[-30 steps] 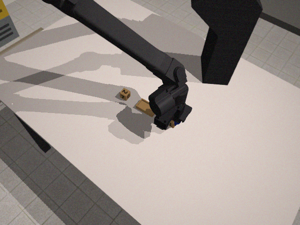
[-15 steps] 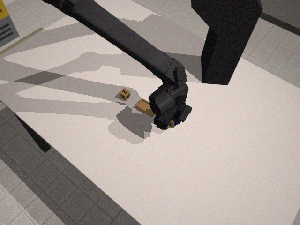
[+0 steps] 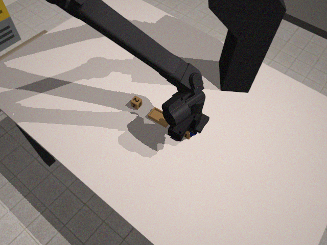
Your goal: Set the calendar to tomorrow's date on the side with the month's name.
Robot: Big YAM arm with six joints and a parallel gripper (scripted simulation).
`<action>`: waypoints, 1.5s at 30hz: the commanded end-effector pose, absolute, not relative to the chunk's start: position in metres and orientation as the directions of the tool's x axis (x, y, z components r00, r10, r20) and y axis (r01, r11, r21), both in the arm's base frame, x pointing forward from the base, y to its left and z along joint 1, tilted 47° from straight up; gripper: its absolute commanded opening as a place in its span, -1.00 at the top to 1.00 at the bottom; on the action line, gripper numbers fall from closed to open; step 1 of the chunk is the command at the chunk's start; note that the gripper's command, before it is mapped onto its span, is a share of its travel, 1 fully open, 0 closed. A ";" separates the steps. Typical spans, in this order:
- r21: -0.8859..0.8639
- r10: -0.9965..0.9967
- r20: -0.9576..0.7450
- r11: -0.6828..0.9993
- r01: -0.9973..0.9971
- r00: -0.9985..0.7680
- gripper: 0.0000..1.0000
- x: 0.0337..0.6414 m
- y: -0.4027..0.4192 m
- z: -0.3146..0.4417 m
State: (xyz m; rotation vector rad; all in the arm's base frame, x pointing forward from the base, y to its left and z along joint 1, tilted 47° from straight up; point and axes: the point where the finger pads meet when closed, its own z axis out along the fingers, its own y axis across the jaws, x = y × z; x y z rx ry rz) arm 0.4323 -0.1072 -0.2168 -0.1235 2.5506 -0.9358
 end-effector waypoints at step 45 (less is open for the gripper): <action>-0.631 -0.216 -0.342 0.774 0.053 -0.915 0.45 0.377 -0.124 -0.078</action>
